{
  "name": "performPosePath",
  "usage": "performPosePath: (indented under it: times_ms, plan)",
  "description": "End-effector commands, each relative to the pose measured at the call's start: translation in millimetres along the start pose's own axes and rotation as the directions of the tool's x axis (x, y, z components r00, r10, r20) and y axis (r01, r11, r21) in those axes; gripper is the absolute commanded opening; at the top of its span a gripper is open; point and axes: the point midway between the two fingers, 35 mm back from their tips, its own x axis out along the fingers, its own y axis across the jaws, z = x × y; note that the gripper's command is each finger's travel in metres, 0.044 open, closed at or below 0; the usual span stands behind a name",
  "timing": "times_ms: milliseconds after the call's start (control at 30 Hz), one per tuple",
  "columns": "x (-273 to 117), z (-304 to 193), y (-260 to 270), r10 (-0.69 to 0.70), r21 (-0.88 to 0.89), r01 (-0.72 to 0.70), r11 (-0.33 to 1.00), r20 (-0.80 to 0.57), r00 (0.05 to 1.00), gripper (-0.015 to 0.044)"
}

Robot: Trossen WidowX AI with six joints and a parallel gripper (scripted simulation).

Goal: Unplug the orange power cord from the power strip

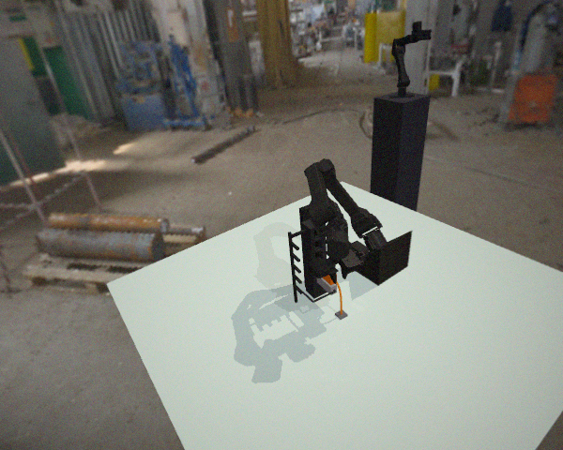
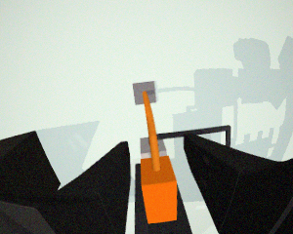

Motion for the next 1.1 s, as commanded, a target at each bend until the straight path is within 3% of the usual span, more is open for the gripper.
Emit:
performPosePath:
  times_ms: [0, 1067]
  plan:
    - [0.2, -1.5, 1.2, -0.009, -0.008, 0.009, 1.0, -0.026, 1.0, 0.016]
    - [-0.4, -41.5, 0.7, -0.009, -0.009, 0.009, 1.0, -0.028, 1.0, 0.016]
